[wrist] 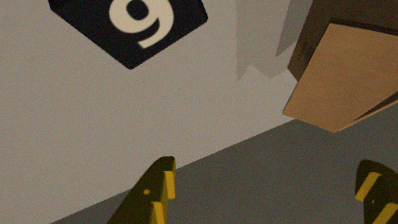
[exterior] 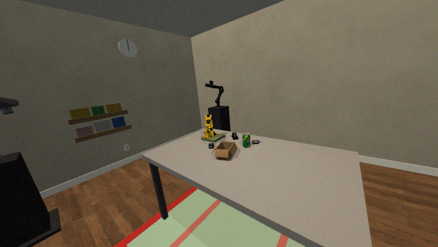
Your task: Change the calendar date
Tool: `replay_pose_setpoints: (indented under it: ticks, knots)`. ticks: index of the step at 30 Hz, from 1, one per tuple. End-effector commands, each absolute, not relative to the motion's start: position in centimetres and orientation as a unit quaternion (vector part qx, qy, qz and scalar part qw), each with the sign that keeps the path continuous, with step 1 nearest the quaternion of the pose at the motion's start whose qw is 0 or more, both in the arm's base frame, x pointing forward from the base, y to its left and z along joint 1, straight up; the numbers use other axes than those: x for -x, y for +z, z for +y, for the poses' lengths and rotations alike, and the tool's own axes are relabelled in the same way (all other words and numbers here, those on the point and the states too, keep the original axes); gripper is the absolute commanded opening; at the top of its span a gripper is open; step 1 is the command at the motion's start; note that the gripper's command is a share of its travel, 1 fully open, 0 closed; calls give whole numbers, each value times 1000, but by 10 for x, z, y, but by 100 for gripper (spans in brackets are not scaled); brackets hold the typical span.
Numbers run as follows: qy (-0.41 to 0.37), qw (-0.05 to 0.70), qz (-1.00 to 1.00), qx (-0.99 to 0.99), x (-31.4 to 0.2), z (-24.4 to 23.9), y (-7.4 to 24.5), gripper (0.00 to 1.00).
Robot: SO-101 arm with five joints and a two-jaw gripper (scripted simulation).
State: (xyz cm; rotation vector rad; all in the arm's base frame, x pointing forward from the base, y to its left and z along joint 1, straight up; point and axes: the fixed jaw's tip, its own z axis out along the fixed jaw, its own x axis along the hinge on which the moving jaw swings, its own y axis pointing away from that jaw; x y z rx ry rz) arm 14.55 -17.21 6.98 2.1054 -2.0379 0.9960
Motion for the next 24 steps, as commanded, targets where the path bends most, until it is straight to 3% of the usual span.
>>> replay_pose_setpoints:
  ticks: [1, 24]
  knots:
    - [247, 17, -624, -742, -140, -173, 63, 35]
    - [64, 18, -512, -856, -130, -174, 43, 35]
